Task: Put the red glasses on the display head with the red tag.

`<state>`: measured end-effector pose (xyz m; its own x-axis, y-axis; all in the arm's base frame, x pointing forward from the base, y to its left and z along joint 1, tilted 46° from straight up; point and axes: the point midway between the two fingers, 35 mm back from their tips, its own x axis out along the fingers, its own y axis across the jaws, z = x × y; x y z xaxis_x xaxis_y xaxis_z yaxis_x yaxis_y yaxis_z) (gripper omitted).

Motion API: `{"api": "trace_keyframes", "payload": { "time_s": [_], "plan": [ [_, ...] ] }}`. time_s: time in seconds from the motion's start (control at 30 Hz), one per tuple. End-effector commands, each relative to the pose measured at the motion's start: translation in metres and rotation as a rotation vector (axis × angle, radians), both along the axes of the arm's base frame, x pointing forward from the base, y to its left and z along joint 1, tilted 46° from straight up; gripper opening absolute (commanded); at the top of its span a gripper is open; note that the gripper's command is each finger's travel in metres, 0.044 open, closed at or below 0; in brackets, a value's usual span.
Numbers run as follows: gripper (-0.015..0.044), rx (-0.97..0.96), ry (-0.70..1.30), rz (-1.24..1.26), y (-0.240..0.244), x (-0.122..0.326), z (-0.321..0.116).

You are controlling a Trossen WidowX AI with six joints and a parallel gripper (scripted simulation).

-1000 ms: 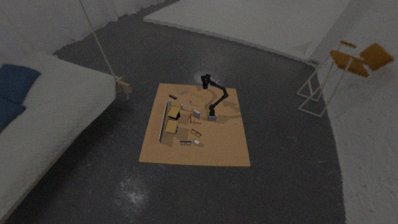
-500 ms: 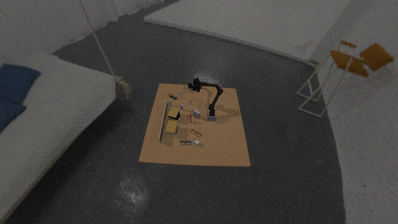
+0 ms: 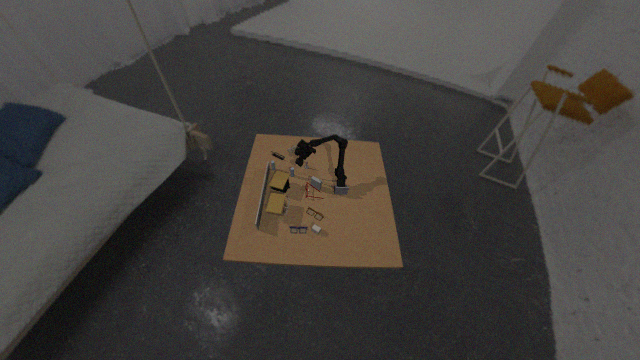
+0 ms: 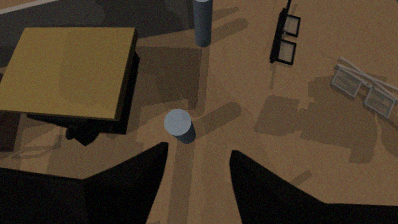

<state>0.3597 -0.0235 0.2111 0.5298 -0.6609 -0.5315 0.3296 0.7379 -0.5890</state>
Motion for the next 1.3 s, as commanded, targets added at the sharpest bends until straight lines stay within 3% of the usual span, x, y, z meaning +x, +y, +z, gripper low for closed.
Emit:
{"api": "trace_keyframes", "payload": {
  "time_s": [0.0,0.47,0.8,0.9,1.27],
  "plan": [
    [0.0200,-0.115,0.340,0.204,0.034,0.002,-0.055],
    [0.0200,-0.482,1.642,0.988,0.096,-0.072,-0.221],
    [0.0200,-0.485,1.658,0.998,0.094,-0.073,-0.220],
    [0.0121,-0.485,1.658,0.998,0.094,-0.073,-0.220],
    [0.0120,-0.485,1.658,0.998,0.093,-0.073,-0.221]
  ]
}}
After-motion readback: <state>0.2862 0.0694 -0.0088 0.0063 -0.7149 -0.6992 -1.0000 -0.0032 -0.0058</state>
